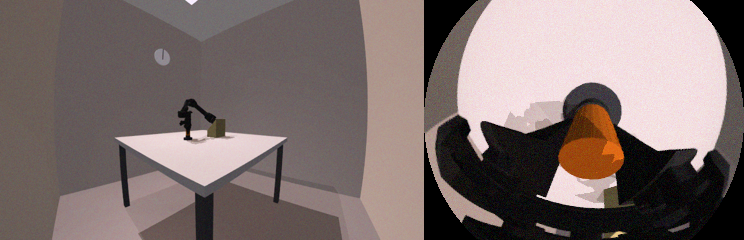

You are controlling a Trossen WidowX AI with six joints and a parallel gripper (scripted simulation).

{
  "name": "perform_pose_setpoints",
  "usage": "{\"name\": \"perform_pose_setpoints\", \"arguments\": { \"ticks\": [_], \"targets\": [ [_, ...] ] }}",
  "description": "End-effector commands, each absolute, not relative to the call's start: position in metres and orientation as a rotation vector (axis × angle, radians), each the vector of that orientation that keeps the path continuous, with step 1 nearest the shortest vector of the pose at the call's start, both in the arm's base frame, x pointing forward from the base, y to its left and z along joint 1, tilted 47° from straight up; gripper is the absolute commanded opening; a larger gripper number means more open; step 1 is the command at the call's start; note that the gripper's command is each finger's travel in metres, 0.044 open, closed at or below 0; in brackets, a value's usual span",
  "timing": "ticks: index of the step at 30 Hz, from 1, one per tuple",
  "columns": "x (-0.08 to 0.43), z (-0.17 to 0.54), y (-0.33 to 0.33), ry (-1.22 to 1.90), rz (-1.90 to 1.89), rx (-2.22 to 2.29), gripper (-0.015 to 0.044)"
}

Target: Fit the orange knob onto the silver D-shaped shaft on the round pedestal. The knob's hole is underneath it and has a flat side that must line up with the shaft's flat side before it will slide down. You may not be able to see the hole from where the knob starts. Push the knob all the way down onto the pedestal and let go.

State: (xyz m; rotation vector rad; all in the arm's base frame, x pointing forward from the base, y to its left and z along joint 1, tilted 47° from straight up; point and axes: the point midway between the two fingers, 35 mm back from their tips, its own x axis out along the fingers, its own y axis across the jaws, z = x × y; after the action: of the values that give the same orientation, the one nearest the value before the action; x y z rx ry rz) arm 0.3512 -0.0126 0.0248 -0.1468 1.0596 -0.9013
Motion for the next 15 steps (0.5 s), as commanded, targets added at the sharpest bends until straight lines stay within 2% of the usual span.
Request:
{"name": "perform_pose_setpoints", "arguments": {
  "ticks": [1,13,15],
  "targets": [
    [0.3513,0.0252,-0.0121,1.059,-0.901,-0.146,0.0105],
    [0.3513,0.0252,-0.0121,1.059,-0.901,-0.146,0.042],
    [0.3513,0.0252,-0.0121,1.059,-0.901,-0.146,0.044]
  ]
}}
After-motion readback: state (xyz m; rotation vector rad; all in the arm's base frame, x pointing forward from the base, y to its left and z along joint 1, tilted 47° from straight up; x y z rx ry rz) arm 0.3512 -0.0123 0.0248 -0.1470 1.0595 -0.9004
